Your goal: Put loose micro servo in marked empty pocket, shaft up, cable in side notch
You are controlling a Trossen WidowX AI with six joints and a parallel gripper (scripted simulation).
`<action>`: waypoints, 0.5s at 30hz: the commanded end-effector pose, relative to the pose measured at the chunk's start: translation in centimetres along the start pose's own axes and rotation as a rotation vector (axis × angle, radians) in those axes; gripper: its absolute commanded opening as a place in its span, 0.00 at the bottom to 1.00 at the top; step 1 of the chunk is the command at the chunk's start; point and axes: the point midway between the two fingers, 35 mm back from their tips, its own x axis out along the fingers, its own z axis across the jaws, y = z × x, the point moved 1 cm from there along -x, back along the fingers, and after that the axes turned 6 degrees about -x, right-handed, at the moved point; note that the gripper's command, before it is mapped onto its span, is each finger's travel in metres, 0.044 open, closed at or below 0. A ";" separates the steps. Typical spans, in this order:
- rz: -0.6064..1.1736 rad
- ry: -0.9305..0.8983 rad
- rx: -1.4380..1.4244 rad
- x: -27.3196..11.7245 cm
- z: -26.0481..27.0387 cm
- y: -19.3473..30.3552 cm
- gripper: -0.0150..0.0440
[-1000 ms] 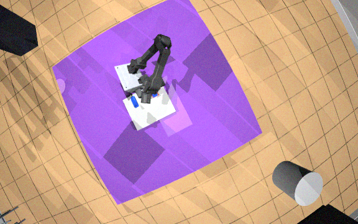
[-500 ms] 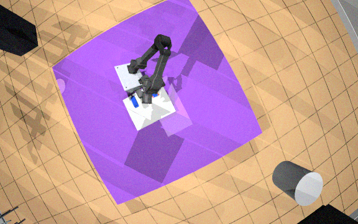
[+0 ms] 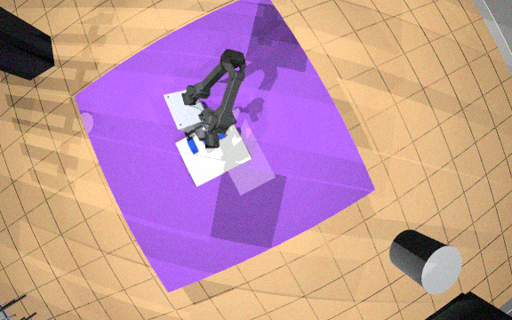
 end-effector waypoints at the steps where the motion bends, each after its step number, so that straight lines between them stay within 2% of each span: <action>1: 0.005 0.002 0.005 0.4 0.0 0.0 0.25; 15: 0.005 0.002 0.005 1.7 0.0 0.0 0.25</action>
